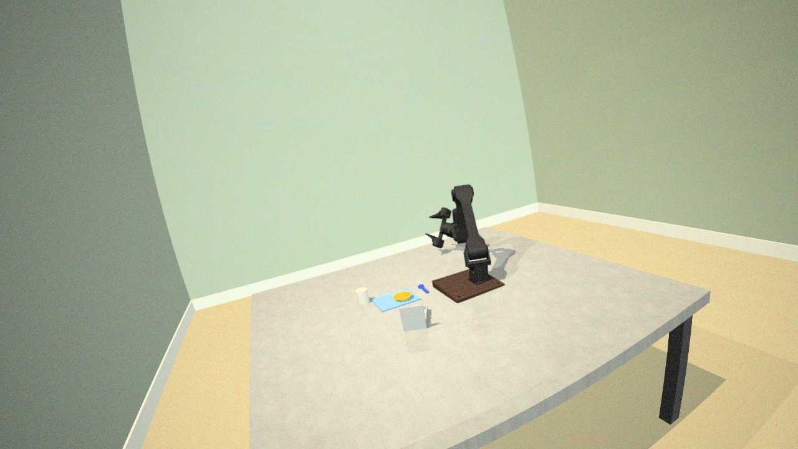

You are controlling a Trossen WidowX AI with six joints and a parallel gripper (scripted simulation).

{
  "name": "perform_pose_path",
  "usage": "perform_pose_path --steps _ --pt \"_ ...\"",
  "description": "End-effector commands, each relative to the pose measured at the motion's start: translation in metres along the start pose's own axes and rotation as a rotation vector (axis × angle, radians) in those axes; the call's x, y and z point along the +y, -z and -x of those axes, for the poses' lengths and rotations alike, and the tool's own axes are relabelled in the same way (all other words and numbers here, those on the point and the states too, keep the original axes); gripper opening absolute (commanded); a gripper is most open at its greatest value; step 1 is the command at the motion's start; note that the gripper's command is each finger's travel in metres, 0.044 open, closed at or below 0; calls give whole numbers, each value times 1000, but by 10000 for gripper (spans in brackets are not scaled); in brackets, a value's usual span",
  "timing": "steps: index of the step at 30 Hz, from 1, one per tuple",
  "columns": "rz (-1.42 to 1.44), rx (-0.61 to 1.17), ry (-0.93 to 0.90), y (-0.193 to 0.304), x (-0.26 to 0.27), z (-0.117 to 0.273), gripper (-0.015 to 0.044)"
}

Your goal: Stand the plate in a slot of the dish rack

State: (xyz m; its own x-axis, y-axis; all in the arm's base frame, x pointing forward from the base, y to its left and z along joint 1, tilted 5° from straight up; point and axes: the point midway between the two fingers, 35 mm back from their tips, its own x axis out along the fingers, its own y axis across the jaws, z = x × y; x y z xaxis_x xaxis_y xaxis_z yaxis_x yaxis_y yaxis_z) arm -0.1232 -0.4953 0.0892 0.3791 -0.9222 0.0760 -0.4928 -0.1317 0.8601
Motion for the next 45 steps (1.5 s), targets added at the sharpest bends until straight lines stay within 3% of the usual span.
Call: perform_pose_path --steps 1,25,45 --pt "1 0 2 1 0 -1 400" --pt "245 63 264 86 -72 -78 400" --pt "465 199 462 183 -132 -100 400"
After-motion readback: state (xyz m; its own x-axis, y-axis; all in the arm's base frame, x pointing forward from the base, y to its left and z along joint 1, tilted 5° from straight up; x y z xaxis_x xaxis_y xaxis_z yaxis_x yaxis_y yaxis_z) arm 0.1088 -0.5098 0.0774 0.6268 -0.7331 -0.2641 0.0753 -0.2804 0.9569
